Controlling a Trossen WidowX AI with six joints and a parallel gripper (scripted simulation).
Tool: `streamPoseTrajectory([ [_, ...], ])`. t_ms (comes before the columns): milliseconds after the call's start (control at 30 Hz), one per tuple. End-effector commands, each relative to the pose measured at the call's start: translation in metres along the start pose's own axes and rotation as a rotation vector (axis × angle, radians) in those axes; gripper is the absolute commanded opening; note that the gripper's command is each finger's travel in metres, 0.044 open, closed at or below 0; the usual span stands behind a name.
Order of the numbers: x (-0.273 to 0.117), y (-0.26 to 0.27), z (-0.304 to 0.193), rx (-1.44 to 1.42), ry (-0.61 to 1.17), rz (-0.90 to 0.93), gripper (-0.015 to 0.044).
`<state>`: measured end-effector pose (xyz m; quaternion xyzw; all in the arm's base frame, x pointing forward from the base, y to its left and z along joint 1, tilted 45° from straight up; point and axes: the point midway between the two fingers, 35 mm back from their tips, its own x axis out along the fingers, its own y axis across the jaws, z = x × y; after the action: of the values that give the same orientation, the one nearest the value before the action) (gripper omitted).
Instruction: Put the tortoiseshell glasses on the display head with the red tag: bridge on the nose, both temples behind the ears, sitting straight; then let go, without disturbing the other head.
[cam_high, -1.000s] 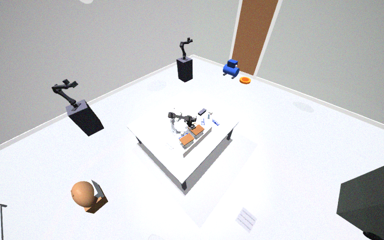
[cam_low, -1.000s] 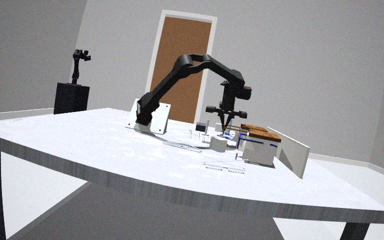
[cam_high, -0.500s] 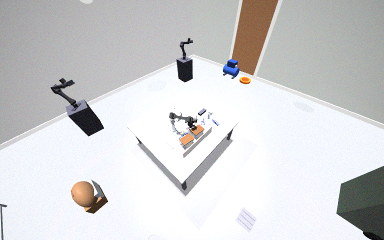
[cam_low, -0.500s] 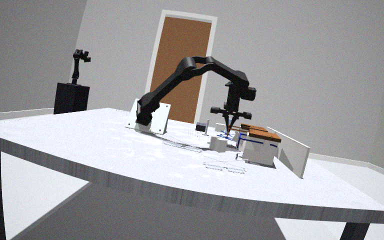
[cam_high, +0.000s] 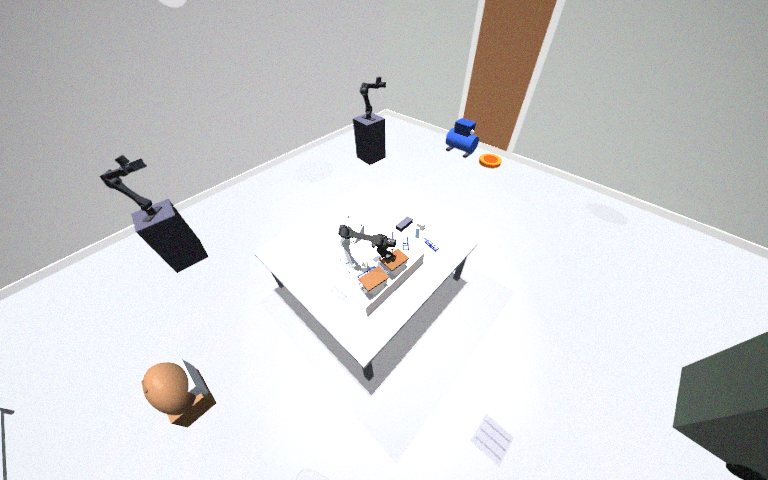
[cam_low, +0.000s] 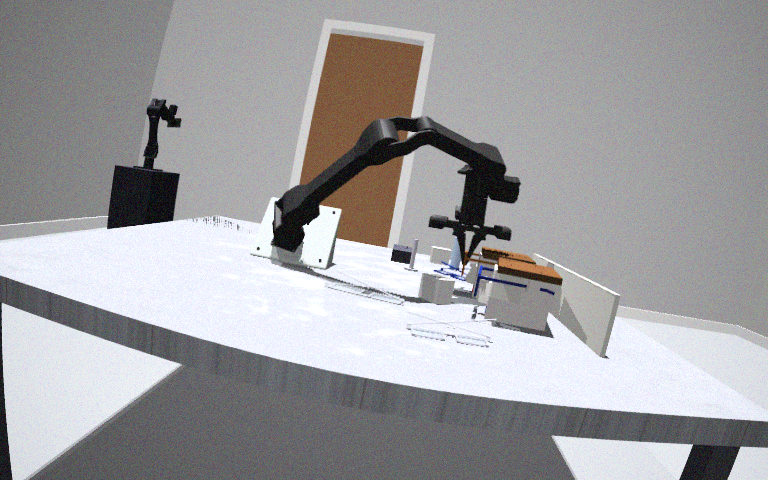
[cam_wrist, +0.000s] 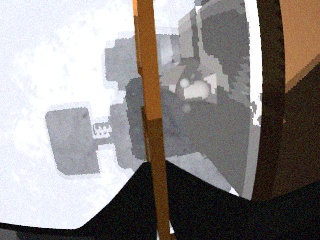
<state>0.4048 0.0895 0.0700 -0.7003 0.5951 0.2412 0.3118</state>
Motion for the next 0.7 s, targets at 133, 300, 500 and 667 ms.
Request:
streamPoseTrajectory([
  [133,-0.0003,-0.0043,-0.0001,-0.005,0.002,-0.003,0.0000],
  [300,0.0001,-0.0042,0.0000,-0.005,0.002,-0.003,0.0000],
  [500,0.0017,-0.0038,-0.0001,-0.005,0.002,-0.003,0.0000],
  [667,0.0031,-0.0038,-0.0001,-0.005,0.002,-0.003,0.0000],
])
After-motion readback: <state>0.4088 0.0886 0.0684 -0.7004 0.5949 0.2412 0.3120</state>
